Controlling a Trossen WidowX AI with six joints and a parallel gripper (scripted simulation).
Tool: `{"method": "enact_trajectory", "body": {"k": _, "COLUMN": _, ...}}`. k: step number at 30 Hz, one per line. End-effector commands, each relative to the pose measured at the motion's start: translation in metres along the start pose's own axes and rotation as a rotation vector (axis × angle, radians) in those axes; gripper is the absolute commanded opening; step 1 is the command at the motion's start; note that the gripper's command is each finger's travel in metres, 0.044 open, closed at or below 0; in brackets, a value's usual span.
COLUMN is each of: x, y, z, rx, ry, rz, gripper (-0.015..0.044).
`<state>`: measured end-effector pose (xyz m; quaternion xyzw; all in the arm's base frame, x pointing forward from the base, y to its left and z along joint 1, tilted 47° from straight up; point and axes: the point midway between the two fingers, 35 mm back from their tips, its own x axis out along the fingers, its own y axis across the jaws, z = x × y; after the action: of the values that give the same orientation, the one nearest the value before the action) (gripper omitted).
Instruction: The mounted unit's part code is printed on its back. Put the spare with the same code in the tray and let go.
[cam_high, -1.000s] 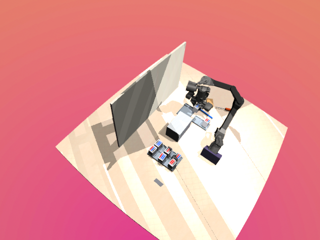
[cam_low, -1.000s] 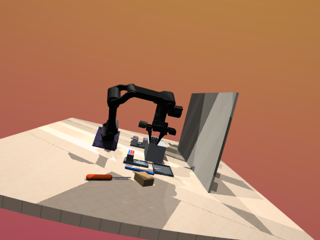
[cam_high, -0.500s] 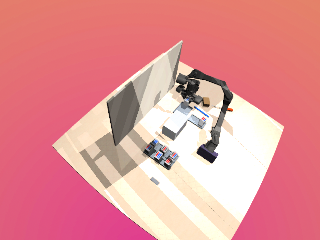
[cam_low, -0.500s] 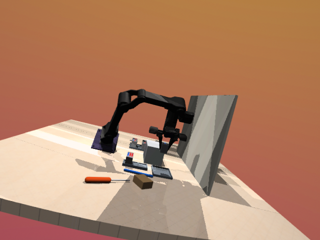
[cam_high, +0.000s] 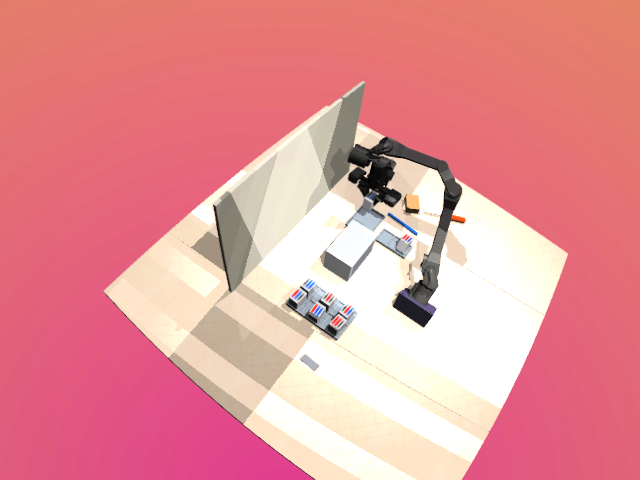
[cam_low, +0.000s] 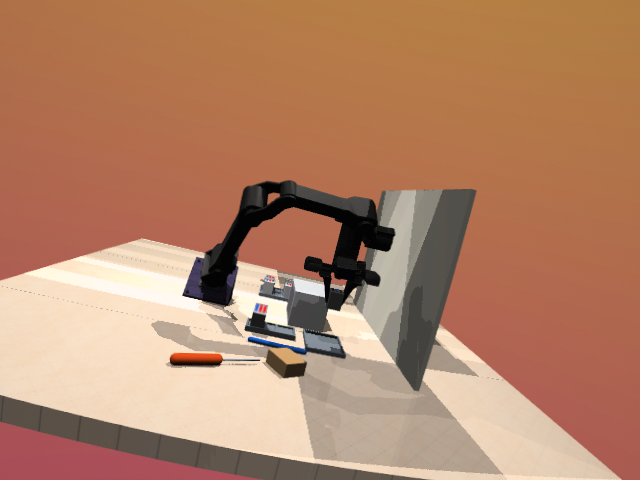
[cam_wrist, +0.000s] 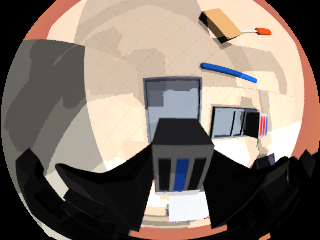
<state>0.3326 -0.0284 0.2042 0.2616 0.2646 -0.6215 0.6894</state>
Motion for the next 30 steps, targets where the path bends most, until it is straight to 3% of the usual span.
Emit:
{"method": "enact_trajectory", "body": {"k": 1, "x": 0.003, "y": 0.0, "z": 0.0, "rx": -0.006, "ry": -0.004, "rz": 0.0, "gripper": 0.0}}
{"method": "enact_trajectory", "body": {"k": 30, "x": 0.024, "y": 0.002, "z": 0.0, "rx": -0.006, "ry": -0.002, "rz": 0.001, "gripper": 0.0}}
